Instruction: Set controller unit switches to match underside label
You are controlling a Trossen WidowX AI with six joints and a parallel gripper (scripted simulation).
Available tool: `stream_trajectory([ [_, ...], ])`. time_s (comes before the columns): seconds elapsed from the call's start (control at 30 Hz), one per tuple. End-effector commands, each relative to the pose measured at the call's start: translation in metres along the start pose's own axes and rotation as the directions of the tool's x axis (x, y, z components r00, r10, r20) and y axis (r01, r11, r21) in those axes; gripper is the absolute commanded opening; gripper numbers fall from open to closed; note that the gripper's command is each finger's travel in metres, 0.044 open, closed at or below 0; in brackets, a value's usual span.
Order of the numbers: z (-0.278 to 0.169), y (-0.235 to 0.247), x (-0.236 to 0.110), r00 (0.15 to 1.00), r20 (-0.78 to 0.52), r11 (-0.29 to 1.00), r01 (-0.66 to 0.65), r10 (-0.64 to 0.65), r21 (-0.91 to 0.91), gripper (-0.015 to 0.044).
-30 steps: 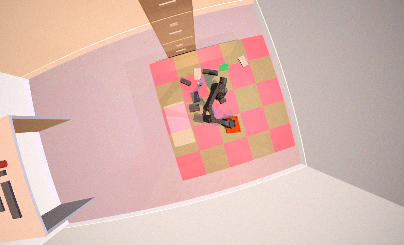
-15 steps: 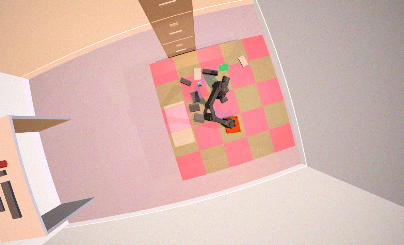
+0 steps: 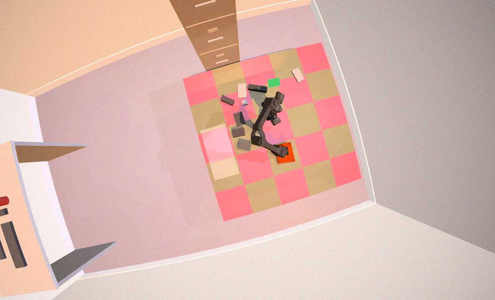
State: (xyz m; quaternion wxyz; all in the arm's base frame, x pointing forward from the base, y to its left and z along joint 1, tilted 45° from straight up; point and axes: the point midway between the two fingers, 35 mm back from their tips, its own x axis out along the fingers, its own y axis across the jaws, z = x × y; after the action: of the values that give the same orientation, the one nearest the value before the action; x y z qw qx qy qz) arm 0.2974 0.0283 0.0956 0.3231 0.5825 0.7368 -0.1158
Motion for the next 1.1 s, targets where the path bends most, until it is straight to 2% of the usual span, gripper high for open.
stream_trajectory([
  [0.0, 0.006, 0.001, -0.003, 1.000, -0.002, 1.000, -0.002, 0.002, -0.005, 0.0336],
  [1.07, 0.032, 0.001, -0.013, 0.998, -0.071, 1.000, -0.002, 0.002, -0.005, 0.0336],
])
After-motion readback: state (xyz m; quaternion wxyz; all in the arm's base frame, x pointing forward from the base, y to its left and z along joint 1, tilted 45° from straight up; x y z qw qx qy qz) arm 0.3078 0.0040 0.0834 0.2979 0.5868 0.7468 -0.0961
